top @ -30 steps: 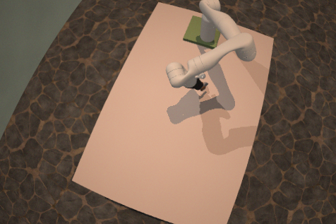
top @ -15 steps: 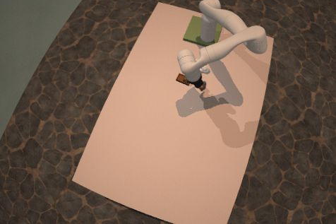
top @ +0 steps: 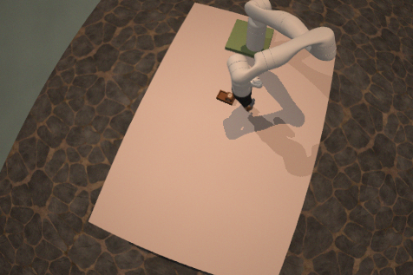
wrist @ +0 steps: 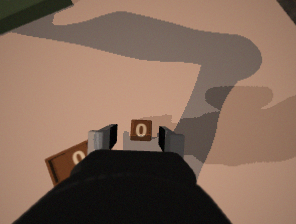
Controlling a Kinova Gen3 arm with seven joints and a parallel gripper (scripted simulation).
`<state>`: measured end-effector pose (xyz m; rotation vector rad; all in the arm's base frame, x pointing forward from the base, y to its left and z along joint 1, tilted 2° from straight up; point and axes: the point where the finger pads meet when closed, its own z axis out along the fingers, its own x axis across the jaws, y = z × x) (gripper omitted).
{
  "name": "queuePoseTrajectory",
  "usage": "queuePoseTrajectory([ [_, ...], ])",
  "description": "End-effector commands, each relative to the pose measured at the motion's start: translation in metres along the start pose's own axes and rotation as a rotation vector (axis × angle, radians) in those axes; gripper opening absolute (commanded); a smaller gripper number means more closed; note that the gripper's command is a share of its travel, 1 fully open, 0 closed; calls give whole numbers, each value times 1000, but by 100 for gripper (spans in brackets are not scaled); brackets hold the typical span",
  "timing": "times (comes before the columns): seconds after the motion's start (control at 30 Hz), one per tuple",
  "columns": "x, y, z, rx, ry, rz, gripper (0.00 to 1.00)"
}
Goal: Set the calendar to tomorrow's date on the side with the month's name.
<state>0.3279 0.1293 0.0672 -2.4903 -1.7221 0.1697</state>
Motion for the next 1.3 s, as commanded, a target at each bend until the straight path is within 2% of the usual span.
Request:
queuePoseTrajectory([
  [0.0,5,-10,1,-47,-1,-15,100],
  [0.2,4,-11,-1,-164,2,-14,100],
  [1.0,4,-11,-1,-179,3,-14,100],
  [1.27,3,-13,-13,-179,5,5,100],
])
